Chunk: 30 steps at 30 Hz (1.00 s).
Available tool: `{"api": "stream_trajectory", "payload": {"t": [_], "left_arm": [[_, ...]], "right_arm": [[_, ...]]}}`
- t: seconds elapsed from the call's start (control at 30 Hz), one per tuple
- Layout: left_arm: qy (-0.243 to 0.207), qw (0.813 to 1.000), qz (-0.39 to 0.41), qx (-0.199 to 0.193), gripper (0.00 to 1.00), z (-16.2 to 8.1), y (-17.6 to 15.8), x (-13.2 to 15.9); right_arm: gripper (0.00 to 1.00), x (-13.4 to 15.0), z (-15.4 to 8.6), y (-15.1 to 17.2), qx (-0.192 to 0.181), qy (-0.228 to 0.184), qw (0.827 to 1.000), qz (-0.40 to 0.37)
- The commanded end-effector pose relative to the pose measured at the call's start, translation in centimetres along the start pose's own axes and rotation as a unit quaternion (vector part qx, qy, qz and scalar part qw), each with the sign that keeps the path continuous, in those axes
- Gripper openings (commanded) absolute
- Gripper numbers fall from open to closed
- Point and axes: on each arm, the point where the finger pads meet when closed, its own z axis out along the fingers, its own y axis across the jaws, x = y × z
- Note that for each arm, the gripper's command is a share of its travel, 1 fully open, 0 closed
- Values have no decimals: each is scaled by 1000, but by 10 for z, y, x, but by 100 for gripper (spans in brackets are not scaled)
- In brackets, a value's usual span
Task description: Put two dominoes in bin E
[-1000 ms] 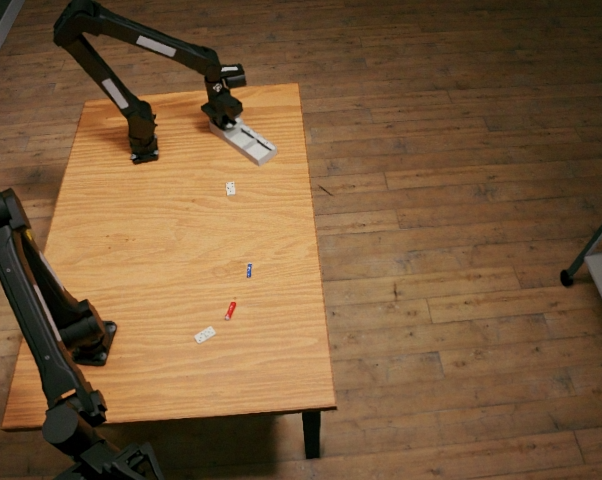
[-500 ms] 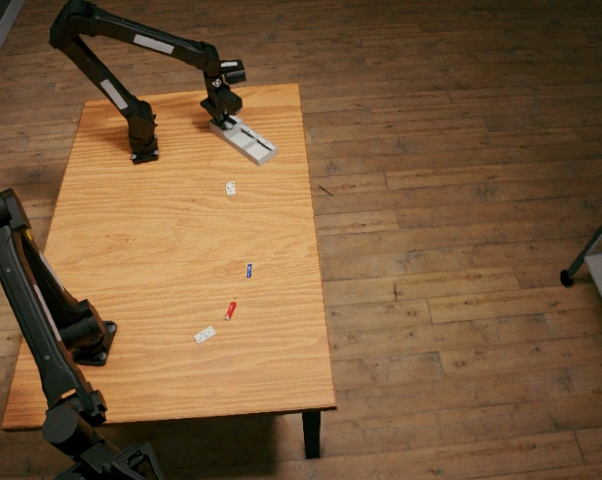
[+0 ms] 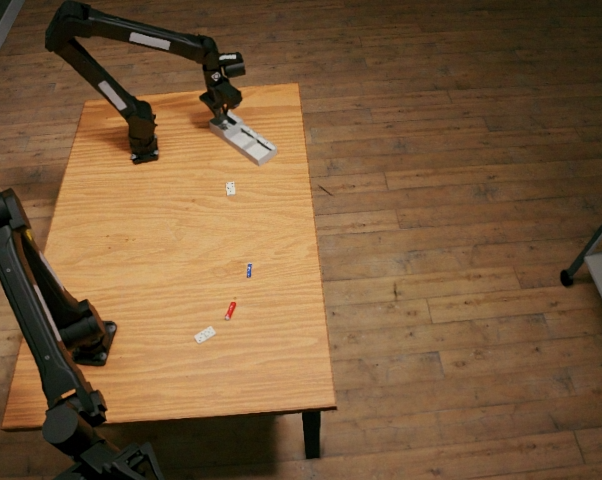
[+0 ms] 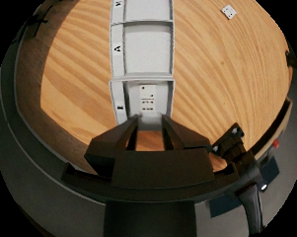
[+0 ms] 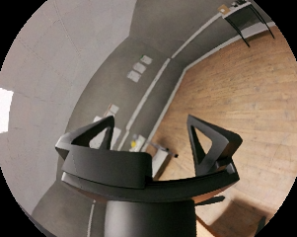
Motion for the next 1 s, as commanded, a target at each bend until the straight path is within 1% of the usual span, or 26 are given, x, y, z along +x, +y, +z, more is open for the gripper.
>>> {"api": "stream_trajectory", "payload": {"t": [0.0, 0.6, 0.63, 0.67, 0.93, 0.97], "left_arm": [[-7, 1000, 1, -10, 31, -9, 11, -7], [-7, 1000, 1, -10, 31, -9, 11, -7], [-11, 1000, 4, -15, 31, -14, 20, -15], [-7, 1000, 1, -10, 31, -9, 11, -7], [-7, 1000, 1, -10, 31, -9, 12, -7], [-11, 1000, 4, -16, 31, -14, 20, -15]], "right_arm": [[100, -10, 1, 6, -5, -8, 1000, -5], [100, -10, 1, 6, -5, -8, 1000, -5], [100, -10, 1, 6, -5, -8, 1000, -5], [100, -10, 1, 6, -5, -8, 1000, -5], [100, -10, 1, 6, -5, -8, 1000, -5], [100, -10, 1, 6, -5, -8, 1000, -5]]}}
